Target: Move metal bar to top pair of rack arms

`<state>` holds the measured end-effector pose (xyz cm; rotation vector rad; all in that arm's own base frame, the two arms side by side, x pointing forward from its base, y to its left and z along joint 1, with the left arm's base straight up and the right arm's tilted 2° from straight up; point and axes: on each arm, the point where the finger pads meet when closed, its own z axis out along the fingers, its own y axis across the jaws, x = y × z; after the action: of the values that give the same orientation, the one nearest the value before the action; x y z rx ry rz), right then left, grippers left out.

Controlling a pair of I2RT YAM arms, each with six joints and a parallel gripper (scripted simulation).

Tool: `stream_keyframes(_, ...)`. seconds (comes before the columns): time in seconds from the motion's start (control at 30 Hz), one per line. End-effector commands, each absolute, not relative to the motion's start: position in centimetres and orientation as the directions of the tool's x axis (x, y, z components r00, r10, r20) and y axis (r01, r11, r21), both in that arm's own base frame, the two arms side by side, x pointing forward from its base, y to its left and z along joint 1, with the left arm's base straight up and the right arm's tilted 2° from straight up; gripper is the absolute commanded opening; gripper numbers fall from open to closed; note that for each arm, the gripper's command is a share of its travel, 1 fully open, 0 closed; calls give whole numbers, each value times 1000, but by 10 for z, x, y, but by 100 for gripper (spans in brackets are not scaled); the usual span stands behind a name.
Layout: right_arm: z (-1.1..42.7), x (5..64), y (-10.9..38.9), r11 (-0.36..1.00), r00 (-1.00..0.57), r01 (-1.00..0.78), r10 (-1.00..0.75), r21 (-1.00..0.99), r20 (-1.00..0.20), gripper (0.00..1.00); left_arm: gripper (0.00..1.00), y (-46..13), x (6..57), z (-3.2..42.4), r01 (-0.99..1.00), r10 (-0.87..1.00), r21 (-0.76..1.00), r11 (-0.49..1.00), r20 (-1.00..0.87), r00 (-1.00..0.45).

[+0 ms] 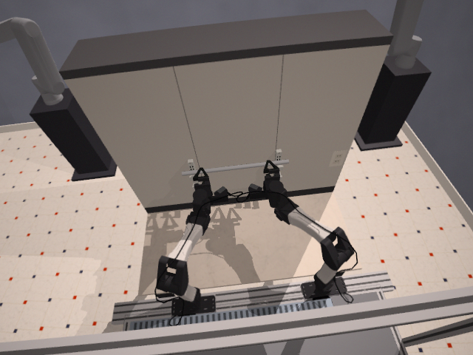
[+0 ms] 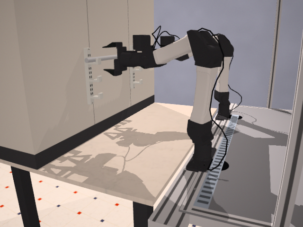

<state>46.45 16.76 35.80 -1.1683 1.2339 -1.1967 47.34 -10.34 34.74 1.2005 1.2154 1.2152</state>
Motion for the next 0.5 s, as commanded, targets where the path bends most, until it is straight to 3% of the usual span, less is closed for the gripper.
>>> stream_keyframes(0.0,356,457,166,32,-29,8,-999,-999,-32,100,100,-105,465,357,-27,1000,1000,7,-8,-11)
stream_keyframes(0.47,356,442,166,32,-33,8,-999,-999,-32,100,100,-107,450,356,-23,1000,1000,7,-7,-12)
